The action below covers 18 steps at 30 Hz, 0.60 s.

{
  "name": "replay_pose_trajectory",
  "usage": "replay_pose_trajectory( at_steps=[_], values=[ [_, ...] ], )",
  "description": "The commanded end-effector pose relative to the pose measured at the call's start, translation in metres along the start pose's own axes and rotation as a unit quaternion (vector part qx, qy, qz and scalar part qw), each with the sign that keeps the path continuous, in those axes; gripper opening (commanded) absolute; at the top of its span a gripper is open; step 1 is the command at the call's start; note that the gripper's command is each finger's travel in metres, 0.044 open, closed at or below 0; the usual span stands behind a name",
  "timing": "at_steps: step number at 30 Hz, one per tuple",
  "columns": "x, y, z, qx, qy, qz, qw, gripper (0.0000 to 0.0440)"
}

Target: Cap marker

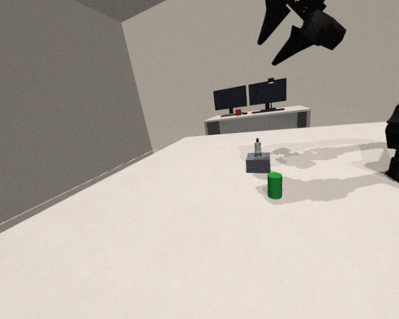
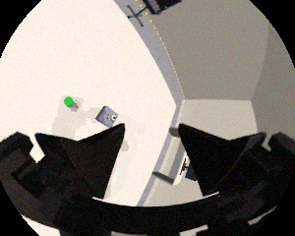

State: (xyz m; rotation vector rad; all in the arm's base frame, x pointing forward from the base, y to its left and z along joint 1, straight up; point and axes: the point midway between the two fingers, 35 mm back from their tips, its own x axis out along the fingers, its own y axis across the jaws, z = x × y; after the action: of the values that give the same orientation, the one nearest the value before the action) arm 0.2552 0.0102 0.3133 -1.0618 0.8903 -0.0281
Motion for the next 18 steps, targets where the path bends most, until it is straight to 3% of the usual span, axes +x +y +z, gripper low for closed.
replay_pose_trajectory(
  at_steps=[1,18],
  values=[
    [0.006,0.008,0.006,-0.002,0.003,0.018,1.0,0.0324],
    [0.028,0.044,0.03,-0.001,0.023,0.1,0.995,0.0325]
  ],
)
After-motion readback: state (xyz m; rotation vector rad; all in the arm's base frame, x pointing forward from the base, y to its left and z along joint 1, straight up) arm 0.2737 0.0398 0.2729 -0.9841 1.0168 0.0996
